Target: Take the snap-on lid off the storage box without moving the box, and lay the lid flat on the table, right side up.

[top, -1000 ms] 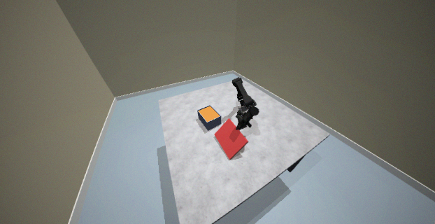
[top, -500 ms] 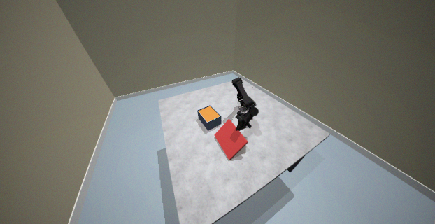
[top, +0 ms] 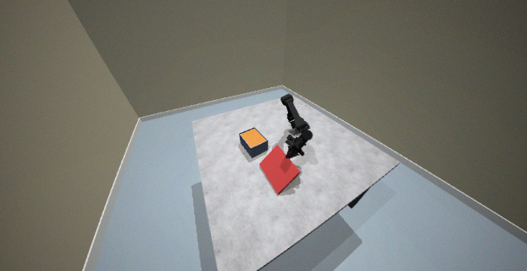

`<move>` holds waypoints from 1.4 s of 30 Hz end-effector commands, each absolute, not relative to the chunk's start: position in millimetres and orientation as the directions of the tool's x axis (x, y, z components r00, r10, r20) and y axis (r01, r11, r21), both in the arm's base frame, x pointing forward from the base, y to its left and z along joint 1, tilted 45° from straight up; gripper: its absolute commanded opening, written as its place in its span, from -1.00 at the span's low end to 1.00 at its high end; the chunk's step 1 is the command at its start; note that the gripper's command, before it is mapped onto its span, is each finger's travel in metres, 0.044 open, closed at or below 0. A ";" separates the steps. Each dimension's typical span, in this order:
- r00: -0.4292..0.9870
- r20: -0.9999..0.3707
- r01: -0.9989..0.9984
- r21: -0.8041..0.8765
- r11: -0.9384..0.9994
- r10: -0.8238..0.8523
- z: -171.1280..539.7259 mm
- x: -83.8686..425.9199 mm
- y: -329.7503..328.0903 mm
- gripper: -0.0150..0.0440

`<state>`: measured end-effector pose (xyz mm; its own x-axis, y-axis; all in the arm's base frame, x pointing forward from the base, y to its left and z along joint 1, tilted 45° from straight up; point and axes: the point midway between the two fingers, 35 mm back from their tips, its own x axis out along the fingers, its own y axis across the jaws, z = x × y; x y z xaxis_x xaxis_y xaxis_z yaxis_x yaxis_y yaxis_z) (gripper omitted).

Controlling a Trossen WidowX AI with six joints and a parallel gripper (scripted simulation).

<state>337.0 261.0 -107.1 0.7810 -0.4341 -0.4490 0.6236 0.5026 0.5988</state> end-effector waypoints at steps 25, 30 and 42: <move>0.766 -0.454 0.643 0.567 0.516 -0.455 -130.9 335.6 234.7 -0.49; 0.766 -0.454 0.643 0.567 0.516 -0.455 -133.8 335.6 231.9 -0.49; 0.766 -0.454 0.643 0.567 0.516 -0.455 -140.8 335.7 225.2 -0.49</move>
<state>336.3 245.7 -127.5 0.7937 -0.4200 -0.4402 0.6076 0.5098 0.6091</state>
